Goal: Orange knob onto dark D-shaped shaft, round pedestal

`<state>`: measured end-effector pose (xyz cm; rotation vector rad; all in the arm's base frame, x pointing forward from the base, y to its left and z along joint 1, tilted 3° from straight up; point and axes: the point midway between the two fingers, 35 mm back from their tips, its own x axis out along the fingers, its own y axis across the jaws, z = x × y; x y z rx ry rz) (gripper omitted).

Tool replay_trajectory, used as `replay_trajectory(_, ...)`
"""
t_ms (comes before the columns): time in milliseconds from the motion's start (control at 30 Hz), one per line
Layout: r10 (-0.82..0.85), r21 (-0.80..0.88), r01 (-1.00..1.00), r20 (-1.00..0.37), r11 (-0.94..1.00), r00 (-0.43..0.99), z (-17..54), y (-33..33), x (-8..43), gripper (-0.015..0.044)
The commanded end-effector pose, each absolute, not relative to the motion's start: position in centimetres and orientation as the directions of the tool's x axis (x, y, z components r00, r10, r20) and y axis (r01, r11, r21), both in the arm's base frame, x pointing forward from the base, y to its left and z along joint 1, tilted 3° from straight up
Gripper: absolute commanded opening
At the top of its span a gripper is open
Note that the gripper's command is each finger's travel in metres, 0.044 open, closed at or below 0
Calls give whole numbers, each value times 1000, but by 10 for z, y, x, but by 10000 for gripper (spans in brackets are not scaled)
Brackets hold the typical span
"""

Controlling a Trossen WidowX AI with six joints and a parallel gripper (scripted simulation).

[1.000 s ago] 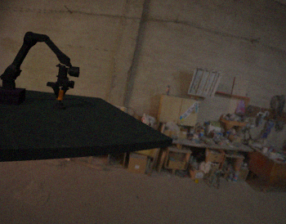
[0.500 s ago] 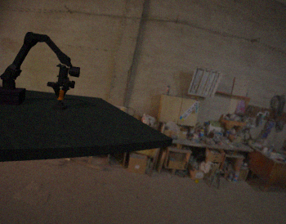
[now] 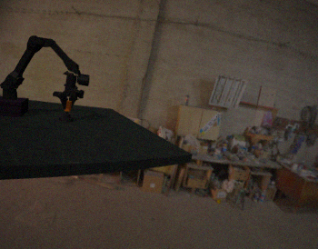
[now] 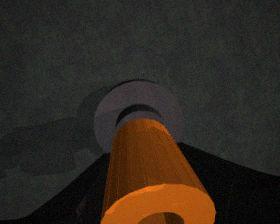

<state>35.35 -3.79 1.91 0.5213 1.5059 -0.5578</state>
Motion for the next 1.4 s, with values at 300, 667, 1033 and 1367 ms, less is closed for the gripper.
replay_trajectory(300,-26,-25,647,-1000,762,-8,24,-38,351,0)
replay_trajectory(667,-26,-23,786,-1000,618,-8,22,-38,349,0)
replay_trajectory(1033,-26,-22,786,-1000,618,-8,23,-38,352,0)
replay_trajectory(1367,-26,-22,786,-1000,618,-8,19,-39,354,0)
